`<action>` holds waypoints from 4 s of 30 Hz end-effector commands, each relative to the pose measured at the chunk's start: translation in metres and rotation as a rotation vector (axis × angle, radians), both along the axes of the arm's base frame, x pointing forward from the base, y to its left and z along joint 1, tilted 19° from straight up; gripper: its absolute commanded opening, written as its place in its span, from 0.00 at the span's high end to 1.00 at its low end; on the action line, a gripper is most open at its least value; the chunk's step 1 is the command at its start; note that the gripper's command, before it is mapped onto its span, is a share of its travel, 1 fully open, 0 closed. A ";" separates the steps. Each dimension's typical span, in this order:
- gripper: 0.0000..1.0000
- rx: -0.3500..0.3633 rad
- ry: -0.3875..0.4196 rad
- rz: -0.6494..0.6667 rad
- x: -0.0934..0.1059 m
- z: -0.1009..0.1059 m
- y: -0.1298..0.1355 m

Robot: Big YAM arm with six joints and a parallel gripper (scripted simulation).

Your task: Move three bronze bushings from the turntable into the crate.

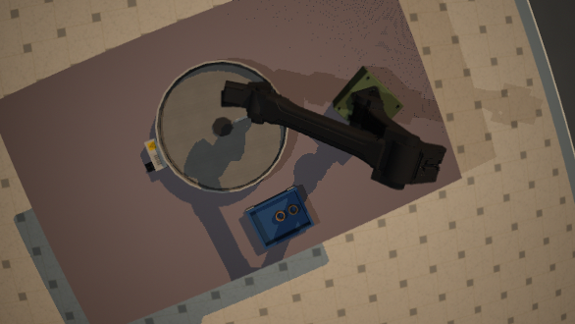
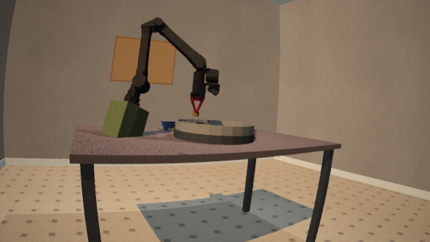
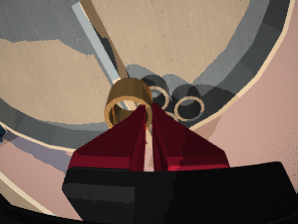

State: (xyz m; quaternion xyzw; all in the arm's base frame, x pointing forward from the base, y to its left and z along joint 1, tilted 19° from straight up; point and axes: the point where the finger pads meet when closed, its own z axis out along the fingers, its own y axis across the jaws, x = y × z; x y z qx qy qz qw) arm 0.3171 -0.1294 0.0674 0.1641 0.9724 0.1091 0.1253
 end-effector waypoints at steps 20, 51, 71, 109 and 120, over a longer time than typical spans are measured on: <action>1.00 -0.014 -0.061 -0.003 0.039 0.051 0.096; 1.00 0.010 -0.028 -0.003 0.085 0.100 0.345; 1.00 0.019 -0.040 -0.012 0.094 0.113 0.380; 1.00 0.014 -0.030 -0.003 0.094 0.110 0.386; 1.00 0.023 -0.045 -0.013 0.096 0.118 0.382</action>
